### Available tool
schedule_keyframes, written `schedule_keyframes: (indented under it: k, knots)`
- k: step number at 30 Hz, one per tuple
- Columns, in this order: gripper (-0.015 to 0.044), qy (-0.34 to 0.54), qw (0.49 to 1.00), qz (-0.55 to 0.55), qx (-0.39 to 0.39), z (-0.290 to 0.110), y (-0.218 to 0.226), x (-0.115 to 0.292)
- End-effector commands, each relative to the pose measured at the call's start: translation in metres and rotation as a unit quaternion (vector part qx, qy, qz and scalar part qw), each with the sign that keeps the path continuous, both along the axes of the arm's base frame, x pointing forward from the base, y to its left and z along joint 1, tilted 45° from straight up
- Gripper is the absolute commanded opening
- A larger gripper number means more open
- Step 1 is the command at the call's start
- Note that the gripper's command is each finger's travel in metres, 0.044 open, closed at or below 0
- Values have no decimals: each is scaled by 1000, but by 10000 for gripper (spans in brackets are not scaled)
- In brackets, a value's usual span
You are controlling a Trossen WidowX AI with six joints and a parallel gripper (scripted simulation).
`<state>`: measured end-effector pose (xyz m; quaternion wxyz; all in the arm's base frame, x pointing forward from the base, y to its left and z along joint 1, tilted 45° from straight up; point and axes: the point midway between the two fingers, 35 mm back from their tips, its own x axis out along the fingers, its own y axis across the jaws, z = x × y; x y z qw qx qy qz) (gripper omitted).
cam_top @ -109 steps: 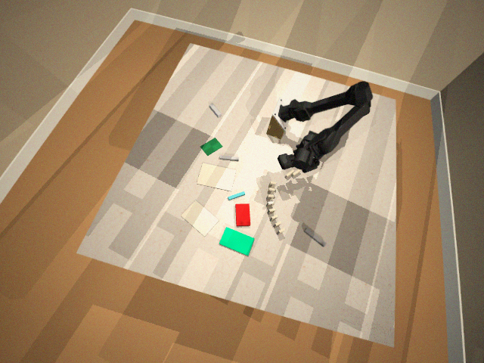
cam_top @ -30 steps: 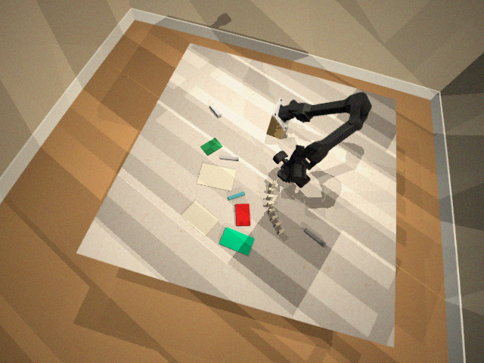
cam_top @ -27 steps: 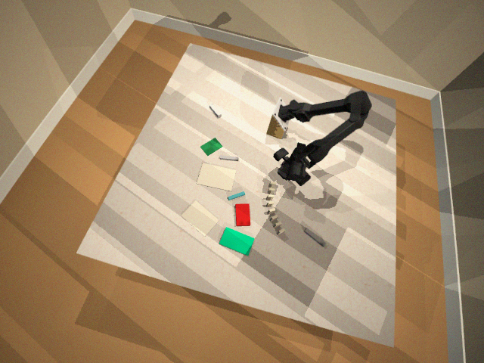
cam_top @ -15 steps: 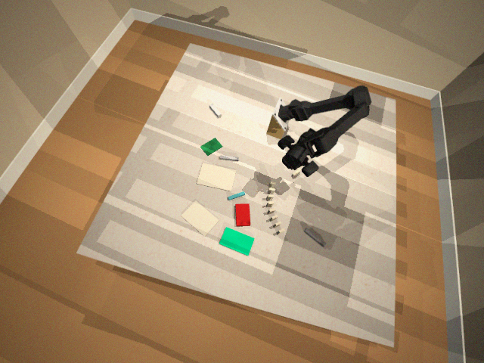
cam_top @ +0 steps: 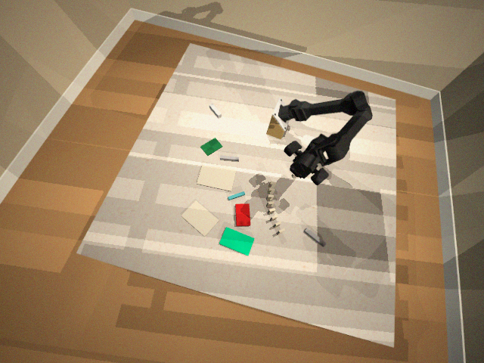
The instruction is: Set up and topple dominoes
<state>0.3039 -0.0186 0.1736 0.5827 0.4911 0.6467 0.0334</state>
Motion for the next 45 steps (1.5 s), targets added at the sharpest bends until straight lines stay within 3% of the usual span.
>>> schedule_keyframes:
  k: [1, 10, 15, 45]
  knots:
    - [28, -14, 1000, 12, -2, 20, 9, 33]
    - [28, -52, 998, 48, -4, 61, 48, 97]
    - [28, -58, 997, 54, -3, 67, 56, 106]
    - [28, -154, 950, 7, -272, 15, 75, 131]
